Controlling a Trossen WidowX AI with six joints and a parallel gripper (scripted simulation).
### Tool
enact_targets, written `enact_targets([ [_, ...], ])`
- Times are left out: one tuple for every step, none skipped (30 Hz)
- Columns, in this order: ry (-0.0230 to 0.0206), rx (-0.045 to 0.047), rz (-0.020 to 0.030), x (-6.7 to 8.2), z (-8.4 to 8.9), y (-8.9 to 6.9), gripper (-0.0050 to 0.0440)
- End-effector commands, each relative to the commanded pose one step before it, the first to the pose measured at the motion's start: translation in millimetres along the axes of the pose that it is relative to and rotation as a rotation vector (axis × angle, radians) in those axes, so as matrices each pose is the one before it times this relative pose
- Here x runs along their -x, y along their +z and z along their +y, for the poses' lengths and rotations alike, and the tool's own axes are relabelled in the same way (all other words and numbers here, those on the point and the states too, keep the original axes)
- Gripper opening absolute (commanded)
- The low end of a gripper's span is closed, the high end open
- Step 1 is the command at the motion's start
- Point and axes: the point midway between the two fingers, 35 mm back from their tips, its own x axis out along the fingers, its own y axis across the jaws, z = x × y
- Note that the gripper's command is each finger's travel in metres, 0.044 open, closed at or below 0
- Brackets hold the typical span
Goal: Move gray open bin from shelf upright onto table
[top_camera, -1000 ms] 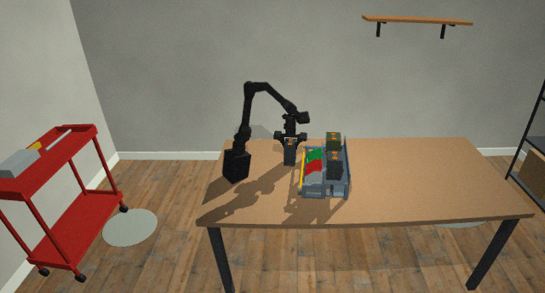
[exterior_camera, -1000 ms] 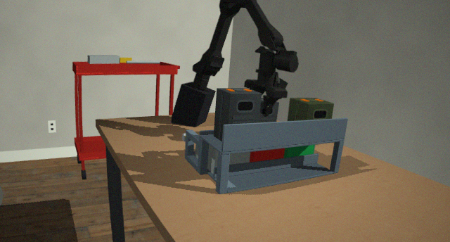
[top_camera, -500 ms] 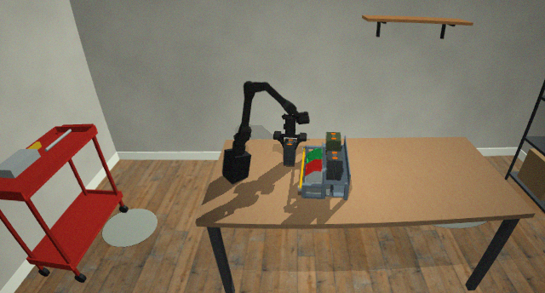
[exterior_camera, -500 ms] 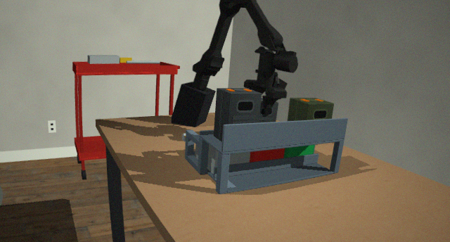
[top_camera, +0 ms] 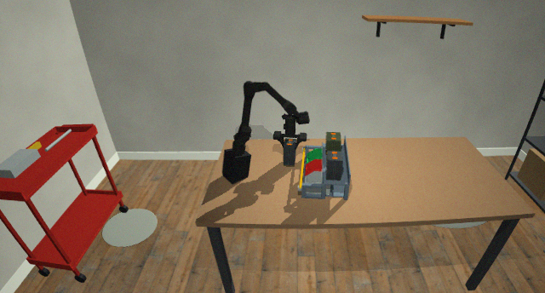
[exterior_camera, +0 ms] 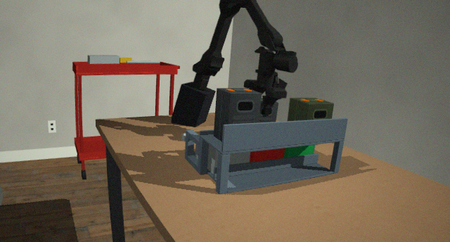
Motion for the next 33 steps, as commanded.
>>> enact_targets([
  [-0.06457, 0.00986, -0.02582, 18.38, -10.05, 5.21, 0.0],
  [0.0, 0.0, 0.0, 0.0, 0.0, 0.0, 0.0],
  [0.0, 0.0, 0.0, 0.0, 0.0, 0.0, 0.0],
  [0.0, 0.0, 0.0, 0.0, 0.0, 0.0, 0.0],
  [0.0, 0.0, 0.0, 0.0, 0.0, 0.0, 0.0],
  [0.0, 0.0, 0.0, 0.0, 0.0, 0.0, 0.0],
  [0.02693, -0.00502, 0.01109, -7.71, 4.29, -1.93, 0.0],
  [-0.00671, 0.00125, -0.00276, 2.02, -1.06, 0.49, 0.0],
  [-0.00671, 0.00125, -0.00276, 2.01, -1.08, 0.49, 0.0],
  [-0.00671, 0.00125, -0.00276, 2.0, -1.09, 0.5, 0.0],
  [-0.00671, 0.00125, -0.00276, 1.99, -1.11, 0.5, 0.0],
  [0.0, 0.0, 0.0, 0.0, 0.0, 0.0, 0.0],
  [0.0, 0.0, 0.0, 0.0, 0.0, 0.0, 0.0],
  [0.0, 0.0, 0.0, 0.0, 0.0, 0.0, 0.0],
  [0.0, 0.0, 0.0, 0.0, 0.0, 0.0, 0.0],
  [0.0, 0.0, 0.0, 0.0, 0.0, 0.0, 0.0],
  [0.0, 0.0, 0.0, 0.0, 0.0, 0.0, 0.0],
  [0.0, 0.0, 0.0, 0.0, 0.0, 0.0, 0.0],
  [0.0, 0.0, 0.0, 0.0, 0.0, 0.0, 0.0],
  [0.0, 0.0, 0.0, 0.0, 0.0, 0.0, 0.0],
  [0.0, 0.0, 0.0, 0.0, 0.0, 0.0, 0.0],
  [0.0, 0.0, 0.0, 0.0, 0.0, 0.0, 0.0],
  [0.0, 0.0, 0.0, 0.0, 0.0, 0.0, 0.0],
  [0.0268, -0.00496, 0.01104, -7.88, 4.44, -1.99, 0.0],
  [-0.00671, 0.00124, -0.00276, 2.07, -1.11, 0.51, 0.0],
  [-0.00671, 0.00124, -0.00276, 2.06, -1.12, 0.51, 0.0],
  [-0.00671, 0.00124, -0.00276, 2.05, -1.14, 0.51, 0.0],
  [-0.00671, 0.00124, -0.00276, 2.05, -1.15, 0.52, 0.0],
  [0.0, 0.0, 0.0, 0.0, 0.0, 0.0, 0.0],
  [0.0, 0.0, 0.0, 0.0, 0.0, 0.0, 0.0],
  [0.0, 0.0, 0.0, 0.0, 0.0, 0.0, 0.0],
  [0.0, 0.0, 0.0, 0.0, 0.0, 0.0, 0.0],
  [0.0, 0.0, 0.0, 0.0, 0.0, 0.0, 0.0],
])
